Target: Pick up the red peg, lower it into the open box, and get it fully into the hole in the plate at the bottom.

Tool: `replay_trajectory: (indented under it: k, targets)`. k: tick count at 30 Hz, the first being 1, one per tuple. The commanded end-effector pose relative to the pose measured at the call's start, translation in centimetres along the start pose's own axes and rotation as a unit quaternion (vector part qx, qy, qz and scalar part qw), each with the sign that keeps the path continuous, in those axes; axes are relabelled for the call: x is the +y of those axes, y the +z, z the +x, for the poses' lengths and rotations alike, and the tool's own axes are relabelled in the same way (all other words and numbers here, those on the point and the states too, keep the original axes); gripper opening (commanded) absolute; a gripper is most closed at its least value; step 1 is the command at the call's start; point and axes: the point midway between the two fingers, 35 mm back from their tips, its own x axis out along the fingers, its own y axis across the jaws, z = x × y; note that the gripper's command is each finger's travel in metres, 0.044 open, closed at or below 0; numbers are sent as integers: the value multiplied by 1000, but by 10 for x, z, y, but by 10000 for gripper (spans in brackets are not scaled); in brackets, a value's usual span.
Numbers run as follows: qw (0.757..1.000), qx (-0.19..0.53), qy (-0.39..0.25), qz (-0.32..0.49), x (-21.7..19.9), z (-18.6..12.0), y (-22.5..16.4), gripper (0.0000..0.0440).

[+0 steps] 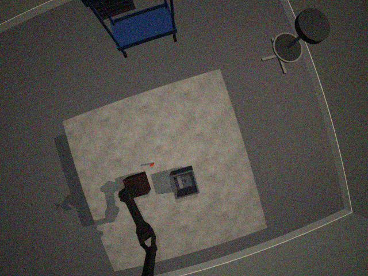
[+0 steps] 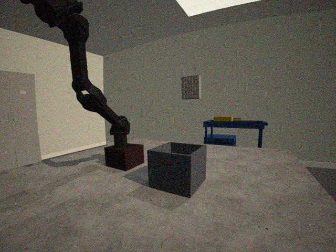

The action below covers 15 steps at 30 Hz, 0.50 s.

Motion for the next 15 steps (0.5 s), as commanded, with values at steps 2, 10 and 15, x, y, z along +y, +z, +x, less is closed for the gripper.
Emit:
replay_trajectory:
  k: [2, 10, 15]
  targets:
    - [1000, 19, 14, 12, 9, 2, -3, 431]
    - [987, 83, 88, 108, 66, 4, -7, 440]
    - [969, 130, 131, 164, 105, -1, -12, 440]
